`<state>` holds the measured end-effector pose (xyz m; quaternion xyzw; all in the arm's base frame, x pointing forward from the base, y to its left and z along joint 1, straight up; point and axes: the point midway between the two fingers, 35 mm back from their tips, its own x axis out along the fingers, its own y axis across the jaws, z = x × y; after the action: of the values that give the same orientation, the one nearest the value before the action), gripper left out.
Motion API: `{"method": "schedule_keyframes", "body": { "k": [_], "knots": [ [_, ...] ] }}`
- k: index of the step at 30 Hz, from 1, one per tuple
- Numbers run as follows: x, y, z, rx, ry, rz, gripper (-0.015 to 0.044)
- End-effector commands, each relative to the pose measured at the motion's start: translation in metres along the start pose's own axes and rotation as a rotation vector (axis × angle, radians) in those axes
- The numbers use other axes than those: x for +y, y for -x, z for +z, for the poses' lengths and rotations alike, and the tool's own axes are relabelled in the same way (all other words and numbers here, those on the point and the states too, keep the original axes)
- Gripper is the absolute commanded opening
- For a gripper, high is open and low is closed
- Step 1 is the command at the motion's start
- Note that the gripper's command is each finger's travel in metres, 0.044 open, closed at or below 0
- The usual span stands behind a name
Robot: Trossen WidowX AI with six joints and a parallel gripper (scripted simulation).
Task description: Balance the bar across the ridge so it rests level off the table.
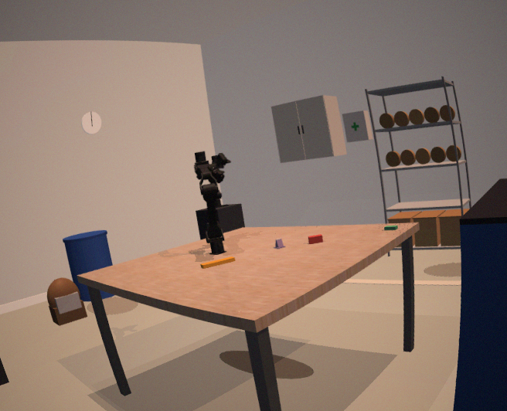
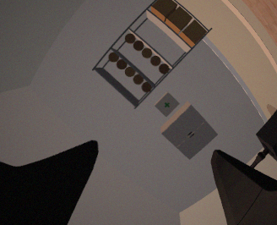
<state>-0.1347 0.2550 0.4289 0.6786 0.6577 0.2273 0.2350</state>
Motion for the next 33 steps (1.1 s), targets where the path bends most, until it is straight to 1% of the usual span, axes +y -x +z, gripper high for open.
{"method": "schedule_keyframes", "body": {
  "k": [1, 3, 4, 19, 33],
  "knots": [
    [0.0, 0.0, 0.0, -0.002, 0.004, 0.001, 0.0374],
    [0.002, -0.004, 0.004, -0.014, 0.034, 0.008, 0.0321],
    [0.003, -0.006, 0.006, -0.023, 0.057, 0.014, 0.0315],
    [0.028, -0.038, 0.047, -0.182, 0.388, 0.064, 0.0315],
    [0.056, -0.06, 0.092, -0.355, 0.68, 0.056, 0.0315]
  ]
}}
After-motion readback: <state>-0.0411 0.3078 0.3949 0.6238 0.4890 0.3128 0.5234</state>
